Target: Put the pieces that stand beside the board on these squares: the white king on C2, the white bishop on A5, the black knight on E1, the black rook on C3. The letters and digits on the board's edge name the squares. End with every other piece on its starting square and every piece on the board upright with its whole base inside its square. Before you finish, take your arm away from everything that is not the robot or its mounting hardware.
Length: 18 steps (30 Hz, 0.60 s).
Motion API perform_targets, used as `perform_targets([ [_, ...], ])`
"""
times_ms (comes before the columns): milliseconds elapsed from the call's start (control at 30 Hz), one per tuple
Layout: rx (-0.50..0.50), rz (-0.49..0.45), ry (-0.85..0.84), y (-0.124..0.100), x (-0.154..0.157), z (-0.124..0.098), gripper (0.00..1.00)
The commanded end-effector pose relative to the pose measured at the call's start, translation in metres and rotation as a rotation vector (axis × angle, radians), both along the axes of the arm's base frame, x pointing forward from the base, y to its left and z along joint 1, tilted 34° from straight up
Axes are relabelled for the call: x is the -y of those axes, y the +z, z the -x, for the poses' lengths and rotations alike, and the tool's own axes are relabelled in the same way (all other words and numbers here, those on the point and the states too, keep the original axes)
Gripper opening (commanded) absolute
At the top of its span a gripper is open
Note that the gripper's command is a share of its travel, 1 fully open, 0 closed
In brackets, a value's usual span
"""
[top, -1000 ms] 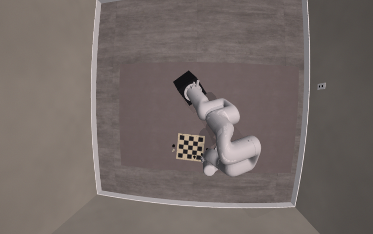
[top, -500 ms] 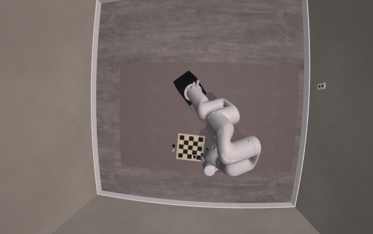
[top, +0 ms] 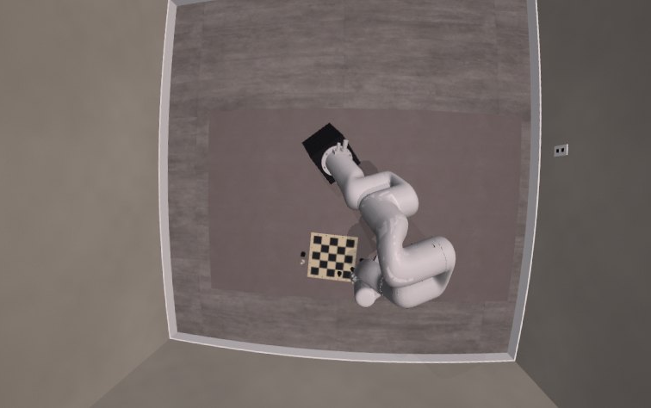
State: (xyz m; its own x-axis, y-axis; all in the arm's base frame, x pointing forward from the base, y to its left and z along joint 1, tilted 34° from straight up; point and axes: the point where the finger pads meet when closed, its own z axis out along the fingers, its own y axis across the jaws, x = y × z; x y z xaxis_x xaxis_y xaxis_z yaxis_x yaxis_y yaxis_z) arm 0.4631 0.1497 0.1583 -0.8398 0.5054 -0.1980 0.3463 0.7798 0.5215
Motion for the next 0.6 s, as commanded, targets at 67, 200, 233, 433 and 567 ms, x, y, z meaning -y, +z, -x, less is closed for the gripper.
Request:
perform_targets([
  [67,0.003,-0.001,-0.001,0.002,0.0,0.0,0.0],
  [200,0.003,-0.001,-0.001,0.008,0.003,0.003,0.0],
  [233,0.003,-0.001,0.0,0.012,0.005,0.005,0.0],
  [433,0.003,-0.001,-0.001,0.046,0.02,0.022,0.0],
  [567,0.003,-0.001,-0.001,0.07,0.031,0.034,0.0],
])
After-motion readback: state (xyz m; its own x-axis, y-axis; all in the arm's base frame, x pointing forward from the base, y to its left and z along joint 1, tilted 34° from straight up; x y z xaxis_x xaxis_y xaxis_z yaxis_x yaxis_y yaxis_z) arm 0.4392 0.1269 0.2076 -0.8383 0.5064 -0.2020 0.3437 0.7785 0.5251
